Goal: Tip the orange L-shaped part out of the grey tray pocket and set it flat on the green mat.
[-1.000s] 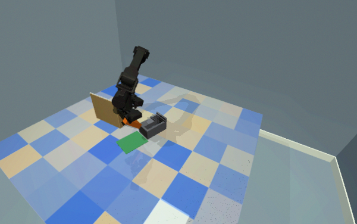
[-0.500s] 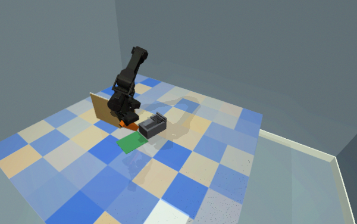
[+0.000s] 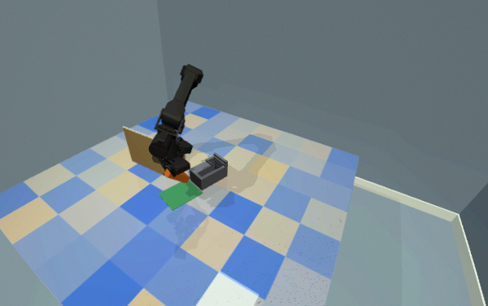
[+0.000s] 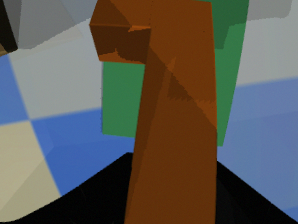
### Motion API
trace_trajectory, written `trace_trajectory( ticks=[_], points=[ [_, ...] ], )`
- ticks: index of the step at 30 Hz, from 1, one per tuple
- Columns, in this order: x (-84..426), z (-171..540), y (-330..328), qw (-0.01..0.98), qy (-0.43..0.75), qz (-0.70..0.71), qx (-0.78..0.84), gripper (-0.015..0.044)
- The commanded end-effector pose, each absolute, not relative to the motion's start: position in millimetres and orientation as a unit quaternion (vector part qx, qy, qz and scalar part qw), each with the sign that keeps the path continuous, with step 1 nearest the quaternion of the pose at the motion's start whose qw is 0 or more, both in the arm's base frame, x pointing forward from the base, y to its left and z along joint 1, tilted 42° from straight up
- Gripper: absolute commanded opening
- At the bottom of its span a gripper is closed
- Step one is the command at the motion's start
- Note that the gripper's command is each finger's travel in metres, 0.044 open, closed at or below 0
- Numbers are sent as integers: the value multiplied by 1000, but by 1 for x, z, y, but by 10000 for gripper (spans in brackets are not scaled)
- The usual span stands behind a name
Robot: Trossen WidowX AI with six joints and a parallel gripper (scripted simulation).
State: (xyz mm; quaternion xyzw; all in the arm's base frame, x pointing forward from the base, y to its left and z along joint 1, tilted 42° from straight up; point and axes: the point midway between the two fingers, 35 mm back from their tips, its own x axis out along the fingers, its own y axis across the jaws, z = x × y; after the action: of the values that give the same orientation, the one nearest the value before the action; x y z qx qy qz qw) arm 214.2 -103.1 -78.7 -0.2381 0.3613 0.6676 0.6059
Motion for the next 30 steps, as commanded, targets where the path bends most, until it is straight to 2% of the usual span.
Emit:
trace_trajectory(
  ticks=[1, 30],
  points=[
    [213, -84, -98, 607, 361, 668, -234, 0],
    [206, -117, -69, 607, 360, 668, -234, 0]
  ],
)
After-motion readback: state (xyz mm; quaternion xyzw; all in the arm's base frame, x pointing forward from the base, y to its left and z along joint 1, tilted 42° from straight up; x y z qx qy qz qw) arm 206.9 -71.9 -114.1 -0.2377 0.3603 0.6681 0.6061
